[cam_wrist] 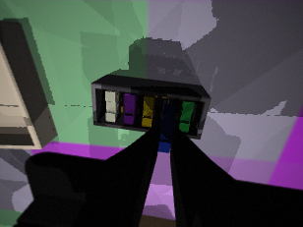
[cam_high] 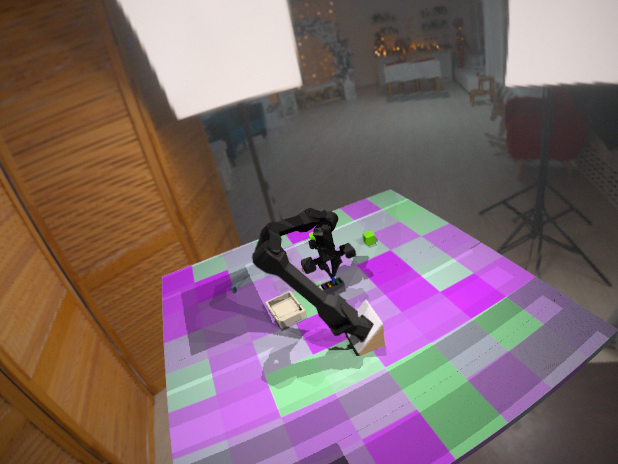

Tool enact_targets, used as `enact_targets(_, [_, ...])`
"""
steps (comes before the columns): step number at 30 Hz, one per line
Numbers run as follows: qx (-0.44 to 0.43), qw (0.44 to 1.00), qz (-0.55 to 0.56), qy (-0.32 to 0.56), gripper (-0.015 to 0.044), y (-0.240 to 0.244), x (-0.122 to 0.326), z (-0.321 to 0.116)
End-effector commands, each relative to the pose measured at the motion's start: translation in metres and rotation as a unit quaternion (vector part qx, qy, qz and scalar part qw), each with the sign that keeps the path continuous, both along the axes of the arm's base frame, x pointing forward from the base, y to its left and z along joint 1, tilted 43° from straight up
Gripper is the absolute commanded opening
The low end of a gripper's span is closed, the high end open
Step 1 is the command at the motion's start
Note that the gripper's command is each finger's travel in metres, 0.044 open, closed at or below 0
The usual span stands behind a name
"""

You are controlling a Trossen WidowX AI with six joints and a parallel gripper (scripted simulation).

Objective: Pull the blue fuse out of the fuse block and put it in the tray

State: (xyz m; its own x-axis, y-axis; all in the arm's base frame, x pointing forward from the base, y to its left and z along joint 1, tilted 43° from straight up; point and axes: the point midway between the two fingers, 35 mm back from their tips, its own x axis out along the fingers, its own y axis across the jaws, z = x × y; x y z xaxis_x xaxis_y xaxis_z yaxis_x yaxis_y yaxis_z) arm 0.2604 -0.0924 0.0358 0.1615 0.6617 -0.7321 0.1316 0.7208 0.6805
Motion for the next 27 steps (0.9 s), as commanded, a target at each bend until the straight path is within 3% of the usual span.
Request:
enact_targets(1, [-0.002, 1.0, 0.002, 0.0, 0.0, -0.001, -0.001, 0.001])
enact_targets(19, [-0.002, 1.0, 0.002, 0.0, 0.0, -0.016, -0.004, 0.019])
enact_targets(27, [-0.01, 1.0, 0.0, 0.003, 0.0, 0.017, 0.013, 0.054])
